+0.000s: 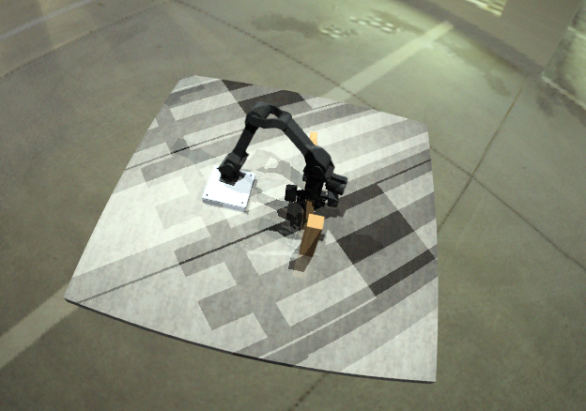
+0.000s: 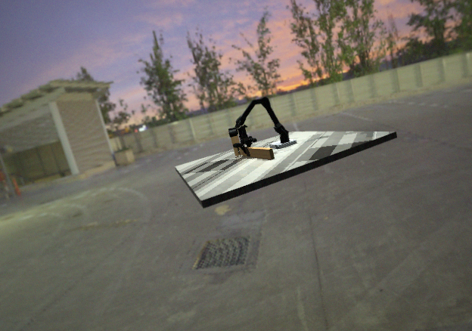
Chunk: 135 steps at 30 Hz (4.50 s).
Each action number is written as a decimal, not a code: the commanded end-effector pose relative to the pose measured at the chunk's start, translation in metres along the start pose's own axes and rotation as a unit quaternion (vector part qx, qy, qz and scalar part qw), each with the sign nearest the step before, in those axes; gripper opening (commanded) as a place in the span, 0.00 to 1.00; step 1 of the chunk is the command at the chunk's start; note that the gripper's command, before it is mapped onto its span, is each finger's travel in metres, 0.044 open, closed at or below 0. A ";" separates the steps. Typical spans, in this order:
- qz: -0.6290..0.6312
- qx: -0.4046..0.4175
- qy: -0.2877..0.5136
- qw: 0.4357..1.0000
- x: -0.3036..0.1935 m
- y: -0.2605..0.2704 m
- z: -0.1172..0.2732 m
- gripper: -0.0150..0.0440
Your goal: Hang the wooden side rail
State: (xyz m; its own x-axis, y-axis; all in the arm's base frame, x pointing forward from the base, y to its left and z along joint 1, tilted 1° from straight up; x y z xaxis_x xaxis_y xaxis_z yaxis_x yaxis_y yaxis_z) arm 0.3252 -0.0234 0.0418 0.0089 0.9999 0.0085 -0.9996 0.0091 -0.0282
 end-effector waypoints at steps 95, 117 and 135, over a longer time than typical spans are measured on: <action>-0.051 0.000 -0.003 0.999 0.004 -0.022 0.003 0.25; -0.051 0.000 -0.003 0.999 0.004 -0.022 0.007 0.25; -0.051 0.000 -0.003 0.999 0.004 -0.022 0.010 0.25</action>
State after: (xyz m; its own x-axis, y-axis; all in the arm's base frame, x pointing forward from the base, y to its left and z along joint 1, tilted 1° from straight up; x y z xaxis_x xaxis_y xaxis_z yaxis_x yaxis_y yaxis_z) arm 0.3434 -0.0200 0.0458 0.1044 0.9945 0.0120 -0.9945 0.1045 -0.0077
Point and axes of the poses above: the point midway between the two fingers, 35 mm back from their tips, its own z axis back along the fingers, its own y axis across the jaws, x = y × z, the point moved 1 cm from there along z, back along the fingers, and after that the axes turned 13 degrees about -z, right-handed, at the moved point
